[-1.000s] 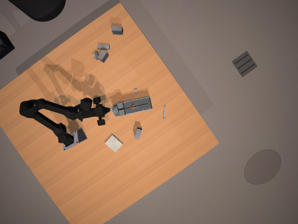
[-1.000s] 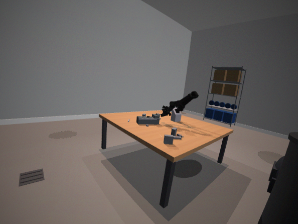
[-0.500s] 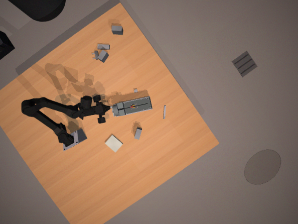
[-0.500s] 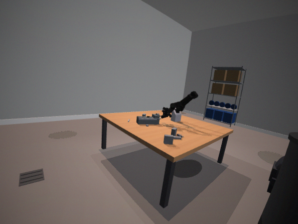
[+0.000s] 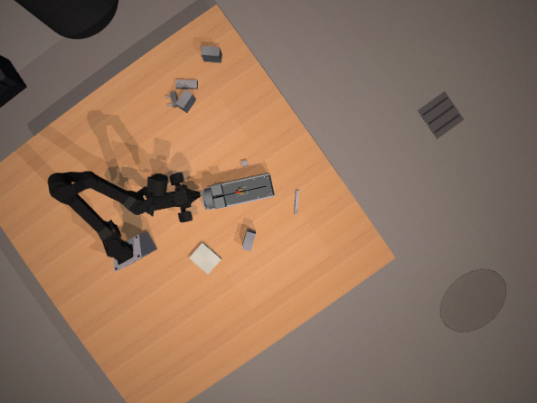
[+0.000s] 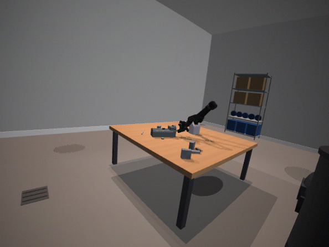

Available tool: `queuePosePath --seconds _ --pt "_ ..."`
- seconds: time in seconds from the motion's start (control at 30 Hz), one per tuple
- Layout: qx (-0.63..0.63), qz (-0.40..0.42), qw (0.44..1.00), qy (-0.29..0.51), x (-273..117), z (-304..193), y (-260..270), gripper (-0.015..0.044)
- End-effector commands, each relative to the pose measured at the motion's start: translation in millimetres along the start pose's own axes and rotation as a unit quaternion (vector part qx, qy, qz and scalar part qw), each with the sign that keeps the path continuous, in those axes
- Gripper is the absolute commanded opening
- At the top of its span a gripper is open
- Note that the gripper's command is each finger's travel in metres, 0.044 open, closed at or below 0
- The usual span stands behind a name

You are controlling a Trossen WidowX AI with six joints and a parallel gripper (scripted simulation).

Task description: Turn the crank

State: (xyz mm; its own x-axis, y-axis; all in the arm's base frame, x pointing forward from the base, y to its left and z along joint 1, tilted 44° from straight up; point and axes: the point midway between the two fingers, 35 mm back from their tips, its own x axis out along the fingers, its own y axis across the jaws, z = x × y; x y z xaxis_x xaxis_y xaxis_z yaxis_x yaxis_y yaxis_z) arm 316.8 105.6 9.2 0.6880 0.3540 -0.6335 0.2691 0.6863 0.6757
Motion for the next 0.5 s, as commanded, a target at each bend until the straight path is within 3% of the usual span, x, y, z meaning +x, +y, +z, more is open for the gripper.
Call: queuePosePath --seconds 0.0,0.47 --pt "0.001 -0.001 1.000 0.002 5.5 -5.6 -4.6 0.0000" --pt "0.001 -0.002 1.000 0.003 11.2 -11.6 -25.1 0.0000"
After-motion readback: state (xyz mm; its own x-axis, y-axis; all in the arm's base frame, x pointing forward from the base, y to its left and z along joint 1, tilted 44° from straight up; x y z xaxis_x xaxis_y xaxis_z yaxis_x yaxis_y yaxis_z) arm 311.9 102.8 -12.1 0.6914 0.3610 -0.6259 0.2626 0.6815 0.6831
